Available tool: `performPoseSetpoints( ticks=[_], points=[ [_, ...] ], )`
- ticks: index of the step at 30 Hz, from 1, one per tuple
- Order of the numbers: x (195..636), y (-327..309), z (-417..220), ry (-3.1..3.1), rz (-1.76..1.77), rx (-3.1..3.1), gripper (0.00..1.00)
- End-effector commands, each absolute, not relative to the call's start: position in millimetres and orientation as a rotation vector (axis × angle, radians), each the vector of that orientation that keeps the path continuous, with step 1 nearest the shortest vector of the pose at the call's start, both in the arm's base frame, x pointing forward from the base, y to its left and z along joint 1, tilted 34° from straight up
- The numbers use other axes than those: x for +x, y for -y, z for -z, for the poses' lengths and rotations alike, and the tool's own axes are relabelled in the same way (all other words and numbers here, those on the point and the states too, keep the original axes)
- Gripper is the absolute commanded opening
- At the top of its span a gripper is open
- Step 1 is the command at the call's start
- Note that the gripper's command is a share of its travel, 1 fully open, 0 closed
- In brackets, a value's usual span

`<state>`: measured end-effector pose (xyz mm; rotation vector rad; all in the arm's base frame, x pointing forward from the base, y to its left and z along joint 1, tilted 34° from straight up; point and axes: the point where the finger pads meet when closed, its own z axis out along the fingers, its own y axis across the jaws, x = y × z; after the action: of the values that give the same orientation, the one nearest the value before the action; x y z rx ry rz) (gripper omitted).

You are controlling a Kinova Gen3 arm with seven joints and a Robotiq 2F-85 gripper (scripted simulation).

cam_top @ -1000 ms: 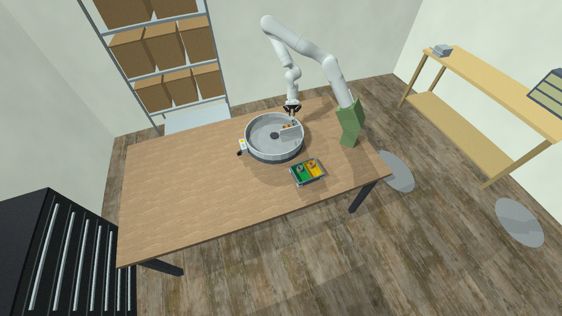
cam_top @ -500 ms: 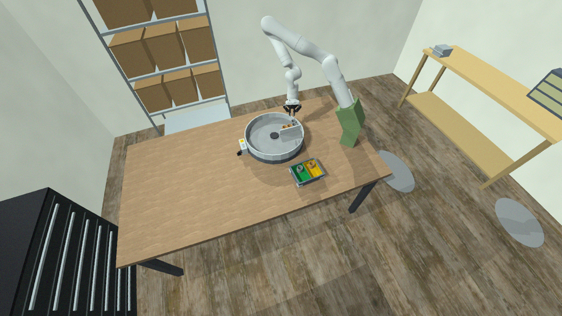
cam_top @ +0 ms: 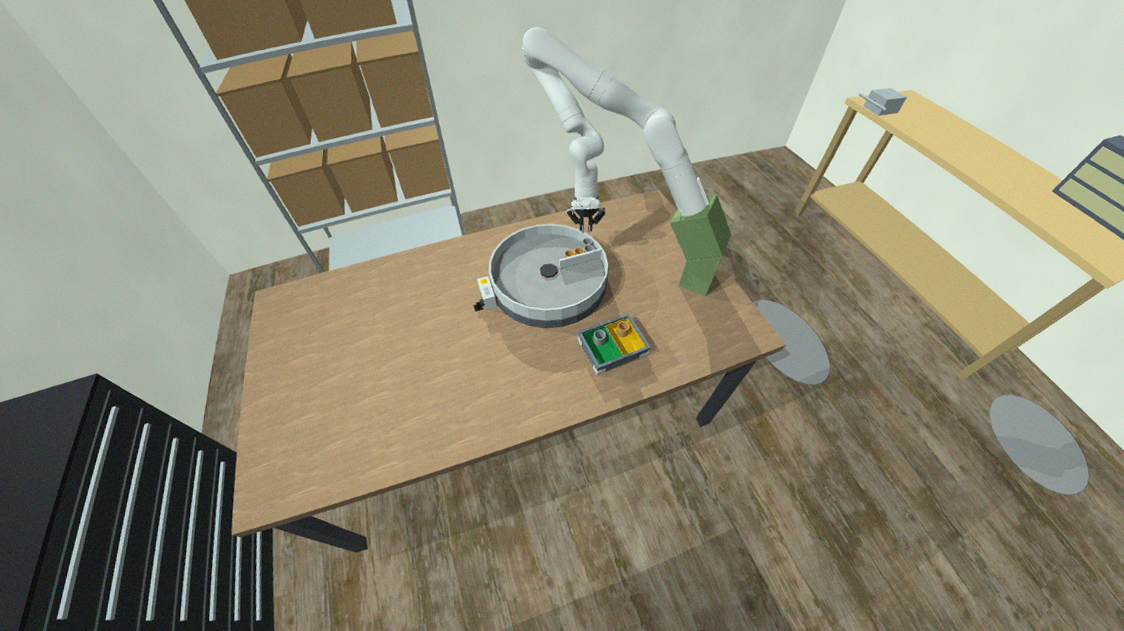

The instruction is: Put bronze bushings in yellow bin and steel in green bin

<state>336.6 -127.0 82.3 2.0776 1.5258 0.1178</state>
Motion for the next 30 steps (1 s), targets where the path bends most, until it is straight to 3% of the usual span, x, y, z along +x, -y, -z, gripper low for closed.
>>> performPoseSetpoints(
  ticks=[1, 5, 20, 25, 30],
  points=[
    [342.4, 103.5, -97.6, -1.549, -0.137, 2.035, 0.18],
    [342.4, 103.5, -97.6, -1.549, -0.137, 2.035, 0.18],
    [341.0, -5.8, -143.2, -1.549, -0.137, 2.035, 0.18],
    [341.0, -5.8, -143.2, -1.549, -0.137, 2.035, 0.18],
    [339.8, -57.8, -165.1, -1.547, -0.135, 2.037, 0.18]
  ],
)
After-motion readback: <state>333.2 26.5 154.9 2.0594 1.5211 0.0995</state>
